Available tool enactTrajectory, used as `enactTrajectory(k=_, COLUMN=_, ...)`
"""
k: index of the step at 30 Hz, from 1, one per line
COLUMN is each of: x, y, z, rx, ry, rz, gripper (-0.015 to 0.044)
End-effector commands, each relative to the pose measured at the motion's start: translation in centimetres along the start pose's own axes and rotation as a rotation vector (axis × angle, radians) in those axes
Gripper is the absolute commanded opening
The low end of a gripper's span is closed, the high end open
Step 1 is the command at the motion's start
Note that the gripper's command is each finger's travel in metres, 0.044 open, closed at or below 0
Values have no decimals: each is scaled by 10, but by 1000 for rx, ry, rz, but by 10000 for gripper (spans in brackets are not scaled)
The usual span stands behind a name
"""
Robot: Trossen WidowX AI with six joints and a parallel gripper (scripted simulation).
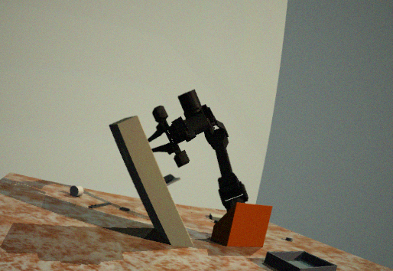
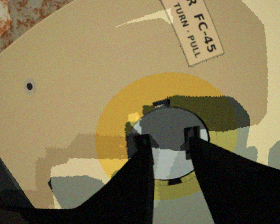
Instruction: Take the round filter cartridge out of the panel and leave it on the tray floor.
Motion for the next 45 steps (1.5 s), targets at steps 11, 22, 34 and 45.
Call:
enactTrajectory(k=11, x=1, y=0, z=3, rx=-4, ry=0, rz=-2, gripper=103)
enactTrajectory(k=22, x=1, y=0, z=11, rx=-4, ry=0, rz=-2, gripper=103)
enactTrajectory(k=34, x=1, y=0, z=15, rx=-4, ry=0, rz=-2, gripper=103)
enactTrajectory(k=45, x=0, y=1, z=11, rx=-1, ry=-9, rz=-6, gripper=82)
Point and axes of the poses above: the point midway between the two fingers, 35 mm back from their tips, its own z axis out along the fingers, its own x axis across the jaws, y = z × x, the point moved 2 cm from there along -z, back along the fingers, and after that the axes turned 9 degrees about z, right-handed, at the moved point
